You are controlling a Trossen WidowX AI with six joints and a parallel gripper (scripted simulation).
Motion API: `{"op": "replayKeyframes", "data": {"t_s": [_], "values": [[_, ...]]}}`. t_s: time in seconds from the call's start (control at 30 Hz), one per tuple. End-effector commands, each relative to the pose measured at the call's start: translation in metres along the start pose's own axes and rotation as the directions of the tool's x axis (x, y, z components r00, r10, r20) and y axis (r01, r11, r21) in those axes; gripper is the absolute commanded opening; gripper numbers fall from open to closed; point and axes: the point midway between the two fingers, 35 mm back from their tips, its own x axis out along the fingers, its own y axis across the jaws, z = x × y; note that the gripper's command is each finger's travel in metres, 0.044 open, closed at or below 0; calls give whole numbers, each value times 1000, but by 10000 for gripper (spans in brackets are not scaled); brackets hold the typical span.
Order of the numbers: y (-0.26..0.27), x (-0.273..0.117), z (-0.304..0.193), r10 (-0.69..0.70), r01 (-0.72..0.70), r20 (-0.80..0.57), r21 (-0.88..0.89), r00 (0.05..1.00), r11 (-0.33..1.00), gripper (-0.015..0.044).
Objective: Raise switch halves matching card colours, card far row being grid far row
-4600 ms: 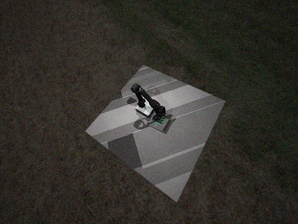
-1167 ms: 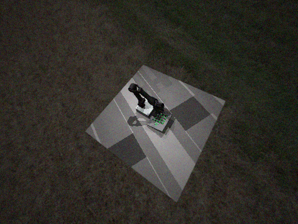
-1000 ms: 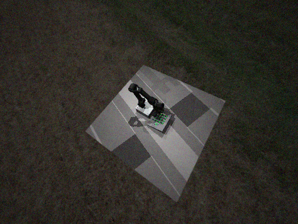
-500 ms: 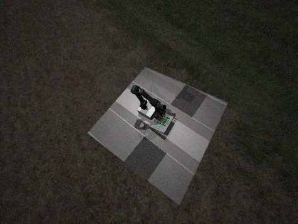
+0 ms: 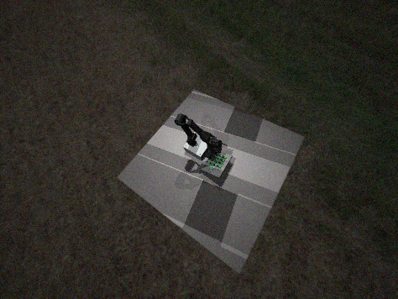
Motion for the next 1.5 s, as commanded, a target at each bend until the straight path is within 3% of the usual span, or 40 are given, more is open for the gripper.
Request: {"op": "replayKeyframes", "data": {"t_s": [0.0,0.47,0.7,0.83,1.27,1.47], "values": [[0,1,1,1,-1,4,-3,1000,1000,0],[0,0,1,0,0,0,0,1000,1000,0],[0,-63,3,1,-1,-23,-3,1000,1000,0],[-5,-62,5,0,0,-25,-3,1000,1000,0],[-100,-63,22,-8,8,-22,-6,1000,1000,0],[-101,-28,22,-8,8,-47,-6,999,1000,0]]}}
